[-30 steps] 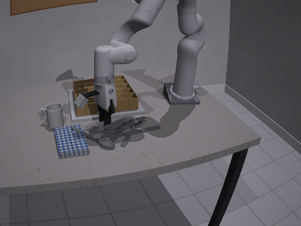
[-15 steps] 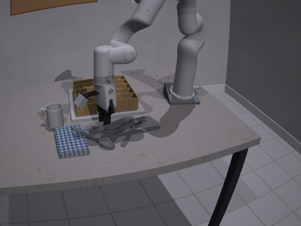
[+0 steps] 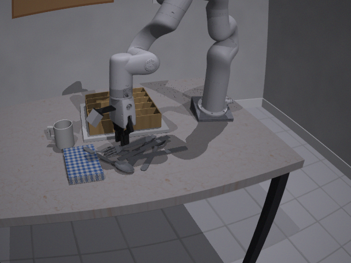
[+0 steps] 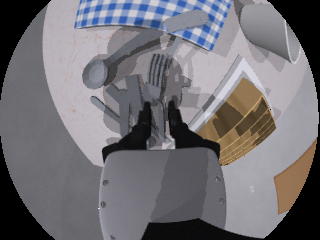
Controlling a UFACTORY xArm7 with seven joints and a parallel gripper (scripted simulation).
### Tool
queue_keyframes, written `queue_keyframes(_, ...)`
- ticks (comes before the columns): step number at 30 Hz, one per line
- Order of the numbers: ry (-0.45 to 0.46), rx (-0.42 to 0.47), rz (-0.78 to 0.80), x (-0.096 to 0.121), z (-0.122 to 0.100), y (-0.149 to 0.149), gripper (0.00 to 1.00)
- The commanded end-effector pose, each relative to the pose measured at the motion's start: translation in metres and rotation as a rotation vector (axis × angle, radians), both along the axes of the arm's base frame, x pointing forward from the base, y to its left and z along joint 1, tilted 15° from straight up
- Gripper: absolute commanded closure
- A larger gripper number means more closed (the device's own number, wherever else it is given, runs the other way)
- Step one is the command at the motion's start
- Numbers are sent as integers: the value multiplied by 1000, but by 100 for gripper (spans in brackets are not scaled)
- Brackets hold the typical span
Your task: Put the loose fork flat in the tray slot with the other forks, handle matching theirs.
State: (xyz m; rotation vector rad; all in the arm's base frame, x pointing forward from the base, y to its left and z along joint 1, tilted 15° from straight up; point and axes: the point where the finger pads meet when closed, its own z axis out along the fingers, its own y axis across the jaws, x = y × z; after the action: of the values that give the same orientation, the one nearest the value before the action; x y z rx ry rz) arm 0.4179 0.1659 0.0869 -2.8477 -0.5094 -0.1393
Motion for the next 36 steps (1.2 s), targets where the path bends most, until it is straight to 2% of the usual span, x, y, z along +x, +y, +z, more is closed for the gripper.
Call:
queue_keyframes(1,-3,0,-1,1,0,0,72)
queue_keyframes(36,-3,0,-1,3,-31,8,72)
